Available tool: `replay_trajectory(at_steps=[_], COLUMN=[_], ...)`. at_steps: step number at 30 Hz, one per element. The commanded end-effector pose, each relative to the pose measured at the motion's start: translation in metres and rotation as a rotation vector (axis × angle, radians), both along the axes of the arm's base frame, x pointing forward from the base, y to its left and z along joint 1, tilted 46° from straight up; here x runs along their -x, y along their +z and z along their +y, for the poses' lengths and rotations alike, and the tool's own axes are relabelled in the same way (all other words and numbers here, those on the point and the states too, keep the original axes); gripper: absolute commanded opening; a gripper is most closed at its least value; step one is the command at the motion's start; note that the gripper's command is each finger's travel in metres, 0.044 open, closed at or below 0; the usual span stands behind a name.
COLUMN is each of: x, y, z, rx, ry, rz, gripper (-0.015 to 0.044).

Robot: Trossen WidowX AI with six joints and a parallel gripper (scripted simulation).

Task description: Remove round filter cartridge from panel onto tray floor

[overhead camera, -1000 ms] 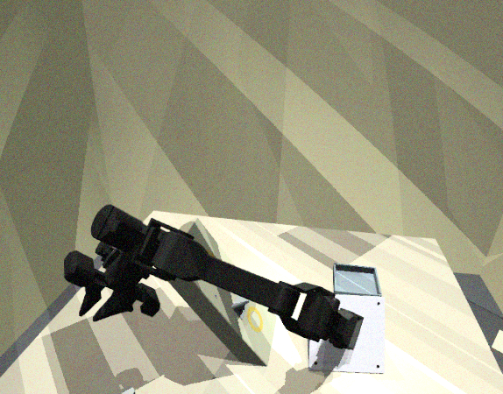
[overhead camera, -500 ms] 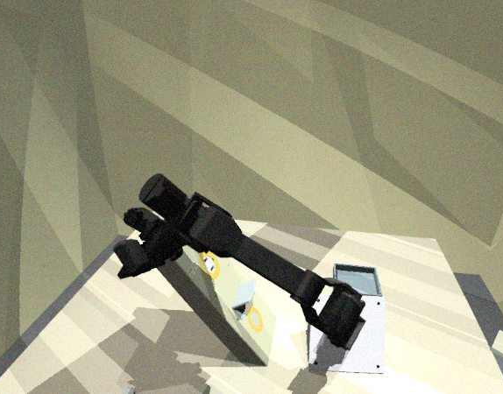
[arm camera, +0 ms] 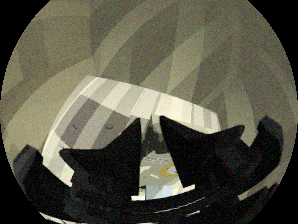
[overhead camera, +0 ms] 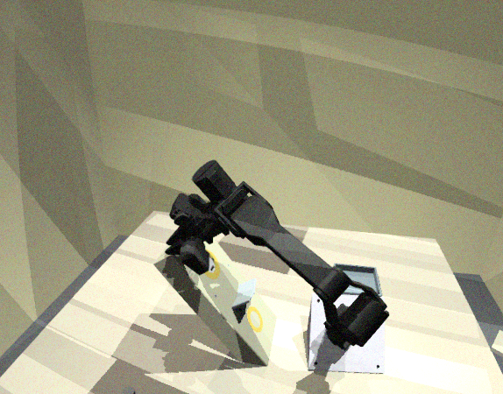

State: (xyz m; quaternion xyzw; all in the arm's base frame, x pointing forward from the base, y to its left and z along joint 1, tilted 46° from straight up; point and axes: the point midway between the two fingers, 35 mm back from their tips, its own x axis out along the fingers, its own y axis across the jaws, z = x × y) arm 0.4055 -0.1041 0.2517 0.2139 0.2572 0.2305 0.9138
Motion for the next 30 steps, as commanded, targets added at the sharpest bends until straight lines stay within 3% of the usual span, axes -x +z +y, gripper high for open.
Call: replay_trajectory(at_steps=[1, 16, 30], x=[0.043, 0.111, 0.113], y=[-0.05, -0.113, -0.115], z=[-0.022, -0.028, -0.028], rx=[0.398, 0.95, 0.968], ry=[0.148, 0.435, 0.444], rz=[-0.196, -0.531, -0.543], gripper=[0.0108, 0.0108, 0.0108])
